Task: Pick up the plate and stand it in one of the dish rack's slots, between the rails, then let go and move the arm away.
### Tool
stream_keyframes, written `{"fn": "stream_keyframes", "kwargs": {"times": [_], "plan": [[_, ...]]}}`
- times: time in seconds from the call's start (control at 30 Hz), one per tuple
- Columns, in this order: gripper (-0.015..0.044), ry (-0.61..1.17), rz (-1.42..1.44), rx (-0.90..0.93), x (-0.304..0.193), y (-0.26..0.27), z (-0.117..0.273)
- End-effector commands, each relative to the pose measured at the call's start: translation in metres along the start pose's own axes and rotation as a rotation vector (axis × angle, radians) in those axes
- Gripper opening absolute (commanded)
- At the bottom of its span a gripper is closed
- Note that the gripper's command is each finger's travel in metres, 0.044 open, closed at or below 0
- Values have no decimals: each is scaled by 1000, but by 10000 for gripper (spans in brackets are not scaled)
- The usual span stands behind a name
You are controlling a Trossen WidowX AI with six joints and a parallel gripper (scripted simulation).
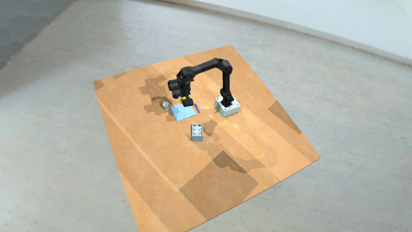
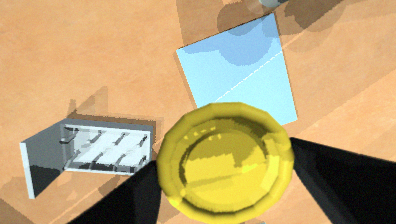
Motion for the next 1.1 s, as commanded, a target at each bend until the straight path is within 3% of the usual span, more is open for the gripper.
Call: {"fn": "stream_keyframes", "kwargs": {"times": [0.0, 0.23, 0.4, 1.07], "plan": [[0, -5, -102, 5, -29, 28, 2], [0, 1, -277, 4, -80, 63, -6], [0, 3, -268, 19, -78, 64, -9], [0, -90, 53, 428, -40, 56, -95]]}}
Point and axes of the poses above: the point midway between the two fingers, 35 mm back from their tips, its own z axis back along the fingers, its own y axis across the jaws, x = y × z, the point moved 10 cm from there along z, back along the fingers, and after that the axes turned 2 degrees about z, right-handed, at the moved point
